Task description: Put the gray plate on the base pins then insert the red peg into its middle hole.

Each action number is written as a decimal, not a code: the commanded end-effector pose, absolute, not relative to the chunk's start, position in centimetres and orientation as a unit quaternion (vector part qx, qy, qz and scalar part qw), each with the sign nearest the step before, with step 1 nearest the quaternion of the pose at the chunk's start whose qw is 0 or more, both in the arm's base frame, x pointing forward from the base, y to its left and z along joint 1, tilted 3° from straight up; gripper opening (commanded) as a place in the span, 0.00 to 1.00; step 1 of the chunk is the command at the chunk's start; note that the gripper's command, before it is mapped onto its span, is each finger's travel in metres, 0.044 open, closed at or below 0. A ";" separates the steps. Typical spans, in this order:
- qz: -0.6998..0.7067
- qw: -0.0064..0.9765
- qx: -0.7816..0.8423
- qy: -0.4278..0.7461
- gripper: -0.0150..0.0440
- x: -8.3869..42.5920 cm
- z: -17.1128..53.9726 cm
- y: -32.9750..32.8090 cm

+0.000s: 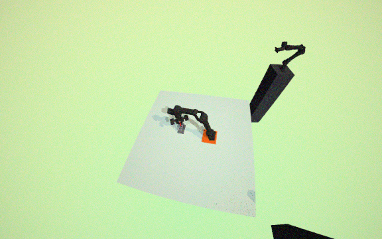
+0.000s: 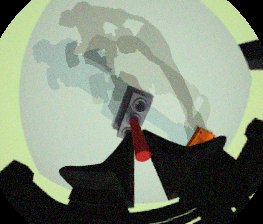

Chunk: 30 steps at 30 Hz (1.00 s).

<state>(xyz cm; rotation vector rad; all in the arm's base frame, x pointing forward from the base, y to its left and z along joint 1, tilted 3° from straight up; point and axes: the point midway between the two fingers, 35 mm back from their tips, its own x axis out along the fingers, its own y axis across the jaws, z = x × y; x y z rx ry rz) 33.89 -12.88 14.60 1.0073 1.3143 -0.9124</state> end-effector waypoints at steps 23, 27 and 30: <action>-0.391 0.584 0.431 0.566 0.25 33.8 13.4 -12.7; -0.391 0.584 0.431 0.566 0.25 33.8 13.3 -12.7; -0.391 0.584 0.431 0.566 0.25 33.9 13.2 -12.7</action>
